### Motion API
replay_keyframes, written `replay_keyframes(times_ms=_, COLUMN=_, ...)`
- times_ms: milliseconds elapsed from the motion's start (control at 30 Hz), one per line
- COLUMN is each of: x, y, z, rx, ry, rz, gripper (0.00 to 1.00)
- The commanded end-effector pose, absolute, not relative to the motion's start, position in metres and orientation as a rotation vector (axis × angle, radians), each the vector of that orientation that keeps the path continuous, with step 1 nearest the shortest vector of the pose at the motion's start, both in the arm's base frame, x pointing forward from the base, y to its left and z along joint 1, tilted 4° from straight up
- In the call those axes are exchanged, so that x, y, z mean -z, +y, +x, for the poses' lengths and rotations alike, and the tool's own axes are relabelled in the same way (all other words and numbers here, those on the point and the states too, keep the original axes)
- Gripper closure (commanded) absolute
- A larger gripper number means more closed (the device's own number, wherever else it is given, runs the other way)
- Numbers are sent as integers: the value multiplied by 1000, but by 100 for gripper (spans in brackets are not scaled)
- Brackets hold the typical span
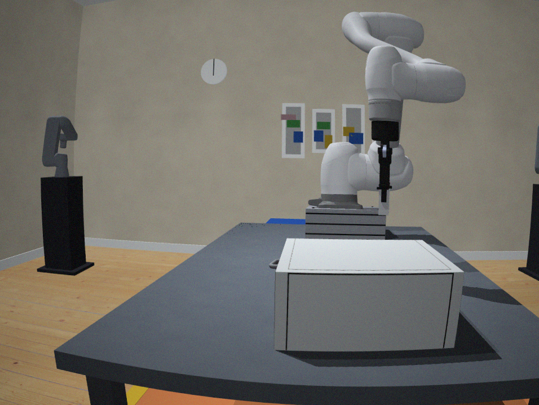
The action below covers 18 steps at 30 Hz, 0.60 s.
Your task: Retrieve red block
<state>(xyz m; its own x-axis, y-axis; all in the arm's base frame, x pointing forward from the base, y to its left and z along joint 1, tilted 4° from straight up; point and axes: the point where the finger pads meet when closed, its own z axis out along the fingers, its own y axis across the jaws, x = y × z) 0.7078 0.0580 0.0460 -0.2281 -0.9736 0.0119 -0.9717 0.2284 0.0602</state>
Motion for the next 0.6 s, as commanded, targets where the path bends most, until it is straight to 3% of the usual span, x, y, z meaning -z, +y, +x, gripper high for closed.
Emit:
replay_keyframes(times_ms=0, x=-45, y=58, z=708, rx=62, ry=-2422, rz=1927, gripper=67)
replay_keyframes(times_ms=567, x=0, y=58, z=705, rx=62, ry=-2420, rz=1929, gripper=67)
